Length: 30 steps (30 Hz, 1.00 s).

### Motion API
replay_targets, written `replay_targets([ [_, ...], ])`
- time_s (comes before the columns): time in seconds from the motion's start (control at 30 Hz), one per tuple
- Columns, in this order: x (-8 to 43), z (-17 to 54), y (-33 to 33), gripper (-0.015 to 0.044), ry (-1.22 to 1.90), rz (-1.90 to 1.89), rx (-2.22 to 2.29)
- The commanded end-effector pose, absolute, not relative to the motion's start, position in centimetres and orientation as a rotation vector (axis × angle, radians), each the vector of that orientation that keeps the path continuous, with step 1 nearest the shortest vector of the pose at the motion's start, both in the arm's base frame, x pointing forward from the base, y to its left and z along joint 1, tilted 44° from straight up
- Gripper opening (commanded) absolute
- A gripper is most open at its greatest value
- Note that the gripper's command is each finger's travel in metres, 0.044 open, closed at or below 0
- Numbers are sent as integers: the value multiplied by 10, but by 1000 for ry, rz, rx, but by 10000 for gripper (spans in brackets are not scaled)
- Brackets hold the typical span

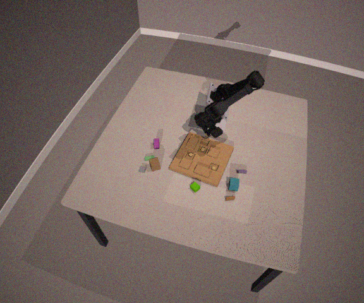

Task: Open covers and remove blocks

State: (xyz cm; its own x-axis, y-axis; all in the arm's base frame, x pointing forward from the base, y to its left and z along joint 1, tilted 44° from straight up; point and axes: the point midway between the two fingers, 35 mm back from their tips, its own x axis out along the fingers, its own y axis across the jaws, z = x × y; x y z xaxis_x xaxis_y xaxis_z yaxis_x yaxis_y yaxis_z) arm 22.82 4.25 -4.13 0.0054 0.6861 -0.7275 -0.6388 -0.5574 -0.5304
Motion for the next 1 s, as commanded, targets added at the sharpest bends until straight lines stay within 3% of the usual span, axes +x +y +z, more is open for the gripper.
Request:
replay_targets([
  [0.0,240,-34,46,80,-43,1728,-1312],
  [0.97,292,17,98,80,-28,1726,-1332],
])
